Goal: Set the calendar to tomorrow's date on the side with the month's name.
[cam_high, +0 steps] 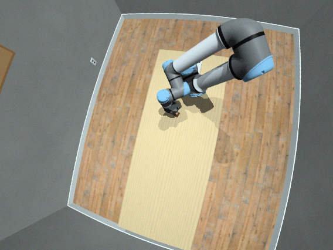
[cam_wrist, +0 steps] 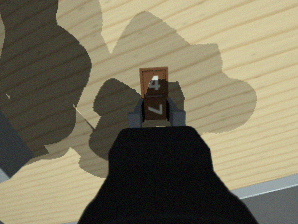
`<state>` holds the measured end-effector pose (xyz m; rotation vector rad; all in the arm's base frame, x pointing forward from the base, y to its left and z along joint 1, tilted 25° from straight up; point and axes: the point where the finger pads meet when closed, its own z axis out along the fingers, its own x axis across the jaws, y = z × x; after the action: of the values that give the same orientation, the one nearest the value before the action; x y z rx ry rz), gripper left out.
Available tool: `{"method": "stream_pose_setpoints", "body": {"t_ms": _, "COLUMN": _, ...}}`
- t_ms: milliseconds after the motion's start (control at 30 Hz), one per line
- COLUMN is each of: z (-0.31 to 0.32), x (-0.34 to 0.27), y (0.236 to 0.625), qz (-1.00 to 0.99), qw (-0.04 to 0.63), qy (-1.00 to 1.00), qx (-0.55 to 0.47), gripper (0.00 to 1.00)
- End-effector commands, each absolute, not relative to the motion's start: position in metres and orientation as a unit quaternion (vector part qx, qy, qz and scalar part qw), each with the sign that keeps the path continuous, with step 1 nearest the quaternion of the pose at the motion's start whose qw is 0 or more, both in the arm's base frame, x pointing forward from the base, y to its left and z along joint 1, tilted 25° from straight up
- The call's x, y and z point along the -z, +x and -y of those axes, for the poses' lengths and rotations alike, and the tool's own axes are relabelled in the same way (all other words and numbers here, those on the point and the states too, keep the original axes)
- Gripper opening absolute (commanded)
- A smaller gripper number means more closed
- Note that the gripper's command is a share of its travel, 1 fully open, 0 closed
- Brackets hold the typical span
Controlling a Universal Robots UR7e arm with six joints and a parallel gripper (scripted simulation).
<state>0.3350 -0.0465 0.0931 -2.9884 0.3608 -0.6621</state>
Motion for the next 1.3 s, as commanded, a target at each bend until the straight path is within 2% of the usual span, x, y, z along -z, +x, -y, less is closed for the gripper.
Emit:
{"method": "stream_pose_setpoints", "body": {"t_ms": 0, "z": 0.0467, "x": -0.0934, "y": 0.3352, "qz": -0.117, "qw": 0.029, "qy": -0.969, "qx": 0.215, "gripper": 0.57}}
{"method": "stream_pose_setpoints", "body": {"t_ms": 1267, "z": 0.0467, "x": -0.0866, "y": 0.3384, "qz": -0.117, "qw": 0.029, "qy": -0.969, "qx": 0.215, "gripper": 0.57}}
